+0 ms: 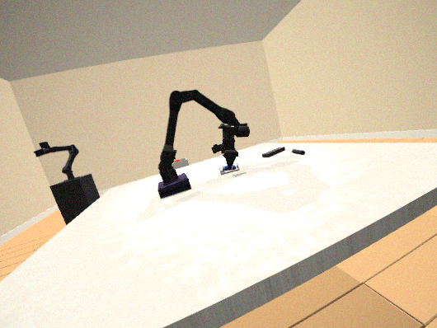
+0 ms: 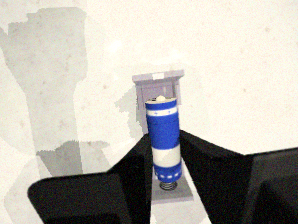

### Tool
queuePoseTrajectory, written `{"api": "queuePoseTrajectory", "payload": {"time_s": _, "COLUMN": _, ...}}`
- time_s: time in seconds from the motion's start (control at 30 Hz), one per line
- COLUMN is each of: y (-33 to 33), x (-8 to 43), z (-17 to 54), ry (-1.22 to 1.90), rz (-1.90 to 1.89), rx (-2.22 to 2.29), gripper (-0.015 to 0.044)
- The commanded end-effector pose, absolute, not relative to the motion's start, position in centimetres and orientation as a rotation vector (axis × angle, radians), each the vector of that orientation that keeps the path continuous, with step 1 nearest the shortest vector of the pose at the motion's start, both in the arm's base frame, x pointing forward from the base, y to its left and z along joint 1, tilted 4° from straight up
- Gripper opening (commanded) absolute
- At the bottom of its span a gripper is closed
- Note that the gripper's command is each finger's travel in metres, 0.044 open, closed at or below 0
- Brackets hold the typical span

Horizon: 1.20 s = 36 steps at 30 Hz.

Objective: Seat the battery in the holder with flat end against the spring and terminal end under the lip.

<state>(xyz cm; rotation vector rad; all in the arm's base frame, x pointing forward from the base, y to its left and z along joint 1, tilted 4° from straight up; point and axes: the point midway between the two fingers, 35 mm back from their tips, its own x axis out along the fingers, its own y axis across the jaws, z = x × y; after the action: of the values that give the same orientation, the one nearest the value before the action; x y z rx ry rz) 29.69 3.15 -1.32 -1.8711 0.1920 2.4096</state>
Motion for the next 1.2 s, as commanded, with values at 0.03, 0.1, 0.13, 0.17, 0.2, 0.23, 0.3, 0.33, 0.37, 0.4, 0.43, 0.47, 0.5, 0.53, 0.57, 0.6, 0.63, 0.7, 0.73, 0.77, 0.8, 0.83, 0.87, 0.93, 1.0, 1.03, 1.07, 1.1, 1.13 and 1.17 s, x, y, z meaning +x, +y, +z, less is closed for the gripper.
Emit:
{"api": "queuePoseTrajectory", "payload": {"time_s": 0.03, "y": 3.1, "x": 30.0, "z": -1.4, "ry": 0.204, "rz": 2.368, "rx": -1.923, "gripper": 0.0077}}
{"api": "queuePoseTrajectory", "payload": {"time_s": 0.1, "y": 3.1, "x": 30.0, "z": -1.5, "ry": 0.205, "rz": 2.359, "rx": -1.935, "gripper": 0.0077}}
{"api": "queuePoseTrajectory", "payload": {"time_s": 0.13, "y": 3.1, "x": 30.0, "z": -1.5, "ry": 0.205, "rz": 2.355, "rx": -1.941, "gripper": 0.0077}}
{"api": "queuePoseTrajectory", "payload": {"time_s": 0.17, "y": 3.1, "x": 29.9, "z": -1.5, "ry": 0.205, "rz": 2.35, "rx": -1.947, "gripper": 0.0077}}
{"api": "queuePoseTrajectory", "payload": {"time_s": 0.2, "y": 3.1, "x": 29.9, "z": -1.5, "ry": 0.206, "rz": 2.345, "rx": -1.952, "gripper": 0.0077}}
{"api": "queuePoseTrajectory", "payload": {"time_s": 0.23, "y": 3.1, "x": 29.9, "z": -1.5, "ry": 0.206, "rz": 2.341, "rx": -1.958, "gripper": 0.0077}}
{"api": "queuePoseTrajectory", "payload": {"time_s": 0.3, "y": 3.1, "x": 29.9, "z": -1.5, "ry": 0.207, "rz": 2.331, "rx": -1.97, "gripper": 0.0077}}
{"api": "queuePoseTrajectory", "payload": {"time_s": 0.33, "y": 3.1, "x": 29.8, "z": -1.5, "ry": 0.207, "rz": 2.326, "rx": -1.975, "gripper": 0.0077}}
{"api": "queuePoseTrajectory", "payload": {"time_s": 0.37, "y": 3.1, "x": 29.8, "z": -1.5, "ry": 0.208, "rz": 2.321, "rx": -1.981, "gripper": 0.0077}}
{"api": "queuePoseTrajectory", "payload": {"time_s": 0.4, "y": 3.1, "x": 29.8, "z": -1.5, "ry": 0.208, "rz": 2.317, "rx": -1.987, "gripper": 0.0077}}
{"api": "queuePoseTrajectory", "payload": {"time_s": 0.43, "y": 3.1, "x": 29.8, "z": -1.6, "ry": 0.208, "rz": 2.312, "rx": -1.992, "gripper": 0.0077}}
{"api": "queuePoseTrajectory", "payload": {"time_s": 0.47, "y": 3.1, "x": 29.7, "z": -1.6, "ry": 0.209, "rz": 2.307, "rx": -1.998, "gripper": 0.0077}}
{"api": "queuePoseTrajectory", "payload": {"time_s": 0.5, "y": 3.1, "x": 29.7, "z": -1.6, "ry": 0.209, "rz": 2.302, "rx": -2.003, "gripper": 0.0077}}
{"api": "queuePoseTrajectory", "payload": {"time_s": 0.53, "y": 3.1, "x": 29.7, "z": -1.6, "ry": 0.209, "rz": 2.296, "rx": -2.009, "gripper": 0.0077}}
{"api": "queuePoseTrajectory", "payload": {"time_s": 0.57, "y": 3.1, "x": 29.7, "z": -1.6, "ry": 0.209, "rz": 2.291, "rx": -2.015, "gripper": 0.0077}}
{"api": "queuePoseTrajectory", "payload": {"time_s": 0.6, "y": 3.1, "x": 29.7, "z": -1.6, "ry": 0.209, "rz": 2.286, "rx": -2.02, "gripper": 0.0077}}
{"api": "queuePoseTrajectory", "payload": {"time_s": 0.63, "y": 3.1, "x": 29.7, "z": -1.6, "ry": 0.209, "rz": 2.28, "rx": -2.026, "gripper": 0.0077}}
{"api": "queuePoseTrajectory", "payload": {"time_s": 0.7, "y": 3.1, "x": 29.7, "z": -1.6, "ry": 0.209, "rz": 2.275, "rx": -2.031, "gripper": 0.0077}}
{"api": "queuePoseTrajectory", "payload": {"time_s": 0.73, "y": 3.1, "x": 29.7, "z": -1.6, "ry": 0.209, "rz": 2.275, "rx": -2.031, "gripper": 0.0077}}
{"api": "queuePoseTrajectory", "payload": {"time_s": 0.77, "y": 3.1, "x": 29.7, "z": -1.6, "ry": 0.209, "rz": 2.275, "rx": -2.032, "gripper": 0.0077}}
{"api": "queuePoseTrajectory", "payload": {"time_s": 0.8, "y": 3.1, "x": 29.6, "z": -1.6, "ry": 0.209, "rz": 2.275, "rx": -2.032, "gripper": 0.0077}}
{"api": "queuePoseTrajectory", "payload": {"time_s": 0.83, "y": 3.1, "x": 29.5, "z": -1.6, "ry": 0.209, "rz": 2.274, "rx": -2.032, "gripper": 0.0077}}
{"api": "queuePoseTrajectory", "payload": {"time_s": 0.87, "y": 3.1, "x": 29.5, "z": -1.6, "ry": 0.209, "rz": 2.274, "rx": -2.032, "gripper": 0.0077}}
{"api": "queuePoseTrajectory", "payload": {"time_s": 0.93, "y": 3.1, "x": 29.3, "z": -1.6, "ry": 0.208, "rz": 2.273, "rx": -2.033, "gripper": 0.0077}}
{"api": "queuePoseTrajectory", "payload": {"time_s": 1.0, "y": 3.2, "x": 29.2, "z": -1.6, "ry": 0.208, "rz": 2.272, "rx": -2.034, "gripper": 0.0077}}
{"api": "queuePoseTrajectory", "payload": {"time_s": 1.03, "y": 3.2, "x": 29.1, "z": -1.6, "ry": 0.208, "rz": 2.271, "rx": -2.034, "gripper": 0.0077}}
{"api": "queuePoseTrajectory", "payload": {"time_s": 1.07, "y": 3.2, "x": 29.0, "z": -1.6, "ry": 0.208, "rz": 2.271, "rx": -2.034, "gripper": 0.0077}}
{"api": "queuePoseTrajectory", "payload": {"time_s": 1.1, "y": 3.2, "x": 28.9, "z": -1.6, "ry": 0.207, "rz": 2.271, "rx": -2.034, "gripper": 0.0077}}
{"api": "queuePoseTrajectory", "payload": {"time_s": 1.13, "y": 3.2, "x": 28.9, "z": -1.6, "ry": 0.207, "rz": 2.271, "rx": -2.034, "gripper": 0.0077}}
{"api": "queuePoseTrajectory", "payload": {"time_s": 1.17, "y": 3.2, "x": 28.8, "z": -1.6, "ry": 0.207, "rz": 2.271, "rx": -2.033, "gripper": 0.0077}}
